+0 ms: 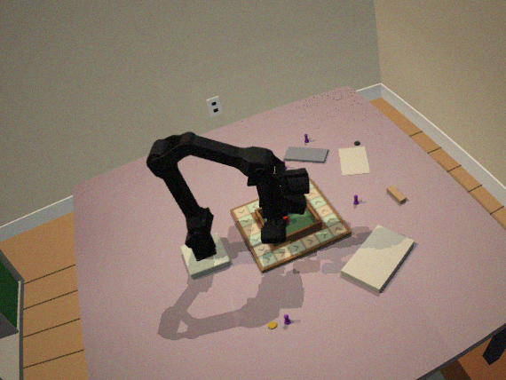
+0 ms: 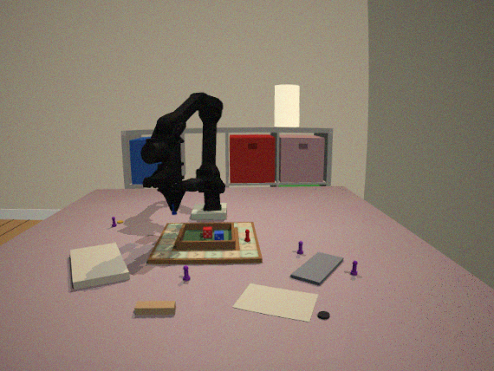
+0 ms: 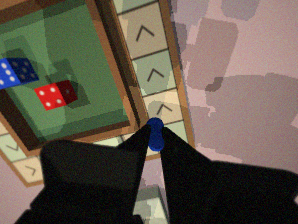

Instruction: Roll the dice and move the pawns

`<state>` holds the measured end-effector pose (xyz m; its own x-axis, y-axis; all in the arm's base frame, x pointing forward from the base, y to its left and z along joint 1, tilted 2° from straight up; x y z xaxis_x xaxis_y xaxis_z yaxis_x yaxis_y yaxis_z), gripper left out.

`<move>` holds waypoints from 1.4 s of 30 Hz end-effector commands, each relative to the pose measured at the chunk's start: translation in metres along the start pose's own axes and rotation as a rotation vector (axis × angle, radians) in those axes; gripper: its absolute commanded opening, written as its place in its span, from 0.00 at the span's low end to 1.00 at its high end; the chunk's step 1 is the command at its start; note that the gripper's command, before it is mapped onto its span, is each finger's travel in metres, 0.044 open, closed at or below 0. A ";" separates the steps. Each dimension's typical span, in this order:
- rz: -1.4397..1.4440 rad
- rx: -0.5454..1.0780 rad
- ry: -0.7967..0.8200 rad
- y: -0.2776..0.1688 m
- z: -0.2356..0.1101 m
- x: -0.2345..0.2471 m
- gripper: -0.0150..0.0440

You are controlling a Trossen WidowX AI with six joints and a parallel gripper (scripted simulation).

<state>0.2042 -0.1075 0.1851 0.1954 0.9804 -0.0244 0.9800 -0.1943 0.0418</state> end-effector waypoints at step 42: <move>-0.004 0.006 -0.006 0.000 0.028 -0.012 0.79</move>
<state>0.2000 -0.1194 0.1386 0.1921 0.9811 -0.0233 0.9812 -0.1916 0.0214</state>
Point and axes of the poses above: the point midway between the two fingers, 35 mm back from their tips, its own z axis out along the fingers, its own x axis across the jaws, y = z × x, the point moved 9 cm from there along -z, back along the fingers, and after that the axes turned 15 degrees about -z, right-handed, at the moved point
